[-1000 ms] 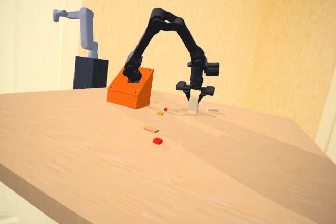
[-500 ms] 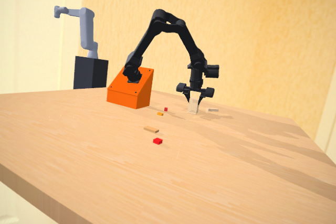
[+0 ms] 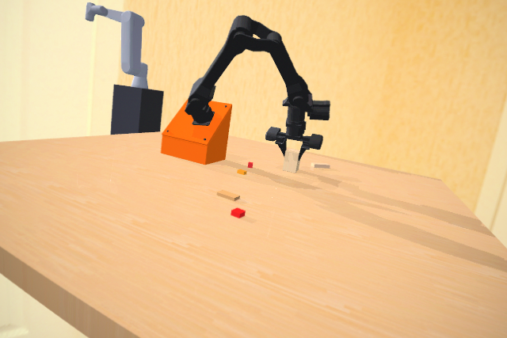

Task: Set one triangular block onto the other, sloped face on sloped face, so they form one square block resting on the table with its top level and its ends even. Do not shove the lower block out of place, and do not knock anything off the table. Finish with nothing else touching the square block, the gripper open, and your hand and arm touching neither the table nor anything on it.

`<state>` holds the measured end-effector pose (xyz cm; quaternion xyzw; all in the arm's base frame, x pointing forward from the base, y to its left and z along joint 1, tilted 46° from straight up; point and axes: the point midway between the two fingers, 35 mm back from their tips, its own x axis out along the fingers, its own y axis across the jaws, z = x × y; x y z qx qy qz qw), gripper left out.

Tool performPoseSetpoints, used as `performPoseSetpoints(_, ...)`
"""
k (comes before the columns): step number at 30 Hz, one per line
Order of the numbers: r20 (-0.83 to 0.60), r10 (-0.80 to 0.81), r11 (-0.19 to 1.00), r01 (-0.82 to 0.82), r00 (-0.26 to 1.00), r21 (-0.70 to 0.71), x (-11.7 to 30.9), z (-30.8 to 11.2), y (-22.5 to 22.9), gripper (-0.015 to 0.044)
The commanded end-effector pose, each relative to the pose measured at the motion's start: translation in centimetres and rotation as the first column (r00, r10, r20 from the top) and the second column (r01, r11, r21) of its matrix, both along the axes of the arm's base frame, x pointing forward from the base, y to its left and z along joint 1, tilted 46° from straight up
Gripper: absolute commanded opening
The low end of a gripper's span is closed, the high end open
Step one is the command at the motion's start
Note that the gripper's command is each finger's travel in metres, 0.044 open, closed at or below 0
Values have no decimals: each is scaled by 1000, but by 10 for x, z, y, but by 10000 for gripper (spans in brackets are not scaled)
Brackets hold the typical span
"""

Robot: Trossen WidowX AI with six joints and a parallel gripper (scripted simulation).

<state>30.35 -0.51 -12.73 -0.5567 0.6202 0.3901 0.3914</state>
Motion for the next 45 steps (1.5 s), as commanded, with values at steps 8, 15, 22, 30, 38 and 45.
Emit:
performPoseSetpoints(8, -1, 6, 1000, -6, 1000, -2, 0, -1, 0, 0)
performPoseSetpoints(15, -2, 6, 1000, -6, 1000, -2, 0, -1, -1, 0)
performPoseSetpoints(22, -2, 6, 1000, -6, 1000, -2, 0, -1, -1, 0)
performPoseSetpoints(30, -2, 6, 1000, -6, 1000, -2, 0, -2, -1, 0)
performPoseSetpoints(38, -1, 1, 1000, -1, 1000, -1, -1, -2, -1, 0)
performPoseSetpoints(45, -2, 1, 1000, -1, 1000, -1, -1, -2, -1, 26)
